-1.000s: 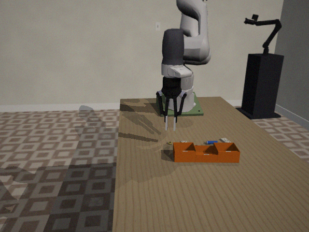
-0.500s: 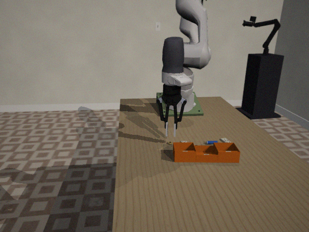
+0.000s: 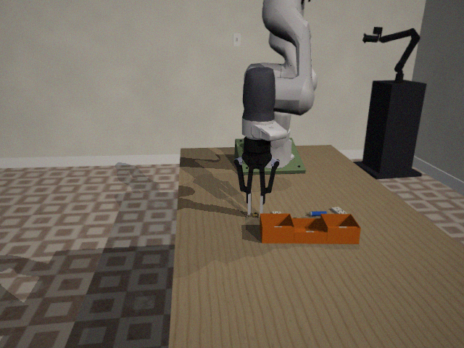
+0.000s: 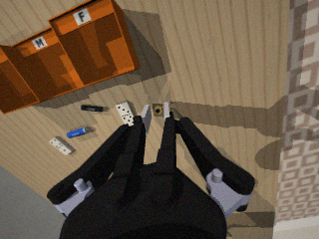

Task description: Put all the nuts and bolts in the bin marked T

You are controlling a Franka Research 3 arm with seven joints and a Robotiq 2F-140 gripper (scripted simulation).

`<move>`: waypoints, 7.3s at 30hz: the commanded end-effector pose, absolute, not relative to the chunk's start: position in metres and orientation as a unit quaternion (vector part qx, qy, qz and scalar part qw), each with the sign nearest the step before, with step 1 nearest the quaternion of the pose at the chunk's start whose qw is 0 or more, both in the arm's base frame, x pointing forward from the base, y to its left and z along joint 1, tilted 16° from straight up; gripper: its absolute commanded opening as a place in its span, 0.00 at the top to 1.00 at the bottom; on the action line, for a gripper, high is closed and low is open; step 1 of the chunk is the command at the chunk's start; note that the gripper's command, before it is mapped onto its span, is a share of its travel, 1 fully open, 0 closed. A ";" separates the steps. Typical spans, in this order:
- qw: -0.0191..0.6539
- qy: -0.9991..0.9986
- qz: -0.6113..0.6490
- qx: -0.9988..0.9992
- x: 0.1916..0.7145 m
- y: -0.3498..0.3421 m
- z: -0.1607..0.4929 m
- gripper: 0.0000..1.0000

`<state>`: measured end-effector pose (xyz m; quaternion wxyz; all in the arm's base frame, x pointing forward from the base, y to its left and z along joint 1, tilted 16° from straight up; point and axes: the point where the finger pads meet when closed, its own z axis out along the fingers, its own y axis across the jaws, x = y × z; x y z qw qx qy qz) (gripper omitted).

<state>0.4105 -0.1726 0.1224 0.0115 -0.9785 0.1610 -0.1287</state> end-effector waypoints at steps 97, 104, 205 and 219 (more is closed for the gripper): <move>0.010 0.155 -0.136 -0.978 0.395 -0.170 0.172 0.93; 0.010 0.155 -0.136 -0.978 0.395 -0.170 0.172 0.93; -0.073 -0.336 -0.127 -0.931 0.540 0.023 0.215 0.93; -0.087 -0.431 -0.118 -0.891 0.540 0.023 0.214 0.93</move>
